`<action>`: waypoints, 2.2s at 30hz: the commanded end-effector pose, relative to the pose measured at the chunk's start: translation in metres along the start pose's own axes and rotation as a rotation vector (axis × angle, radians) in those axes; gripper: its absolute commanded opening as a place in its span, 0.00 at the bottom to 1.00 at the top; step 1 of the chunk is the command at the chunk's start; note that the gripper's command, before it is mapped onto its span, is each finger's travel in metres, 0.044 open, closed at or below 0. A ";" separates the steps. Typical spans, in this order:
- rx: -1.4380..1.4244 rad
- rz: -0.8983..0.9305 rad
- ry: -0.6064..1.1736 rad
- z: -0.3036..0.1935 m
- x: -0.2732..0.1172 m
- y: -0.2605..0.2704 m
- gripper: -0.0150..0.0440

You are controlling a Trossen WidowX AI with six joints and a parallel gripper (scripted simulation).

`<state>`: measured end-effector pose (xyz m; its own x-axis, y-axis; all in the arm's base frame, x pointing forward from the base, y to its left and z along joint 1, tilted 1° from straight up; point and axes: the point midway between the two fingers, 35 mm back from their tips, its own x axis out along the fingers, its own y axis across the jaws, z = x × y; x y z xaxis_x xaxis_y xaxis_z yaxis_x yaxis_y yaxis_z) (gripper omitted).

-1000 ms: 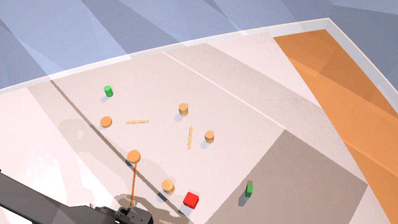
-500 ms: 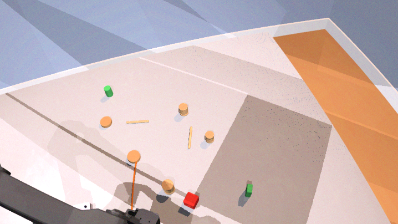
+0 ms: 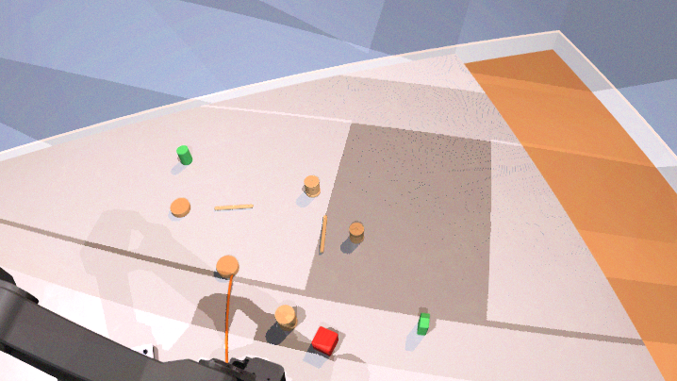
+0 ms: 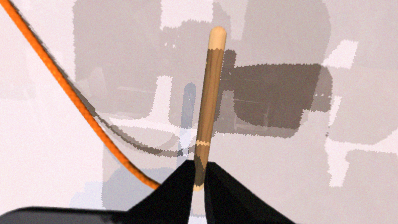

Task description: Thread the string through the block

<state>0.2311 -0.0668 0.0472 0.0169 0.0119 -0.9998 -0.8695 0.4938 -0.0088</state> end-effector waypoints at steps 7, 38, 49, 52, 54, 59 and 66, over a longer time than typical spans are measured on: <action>0.004 -0.002 0.007 0.005 0.010 -0.009 0.25; 0.004 -0.002 0.006 0.028 0.019 -0.020 0.25; 0.004 -0.002 0.005 0.042 0.019 -0.021 0.25; 0.004 -0.002 0.004 0.046 0.019 -0.021 0.25; 0.004 -0.002 0.004 0.049 0.019 -0.021 0.25; 0.004 -0.002 0.004 0.055 0.019 -0.021 0.25; 0.004 -0.002 0.003 0.064 0.019 -0.020 0.25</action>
<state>0.2789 -0.0250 0.0302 0.0229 0.0115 -0.9997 -0.8691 0.4944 -0.0143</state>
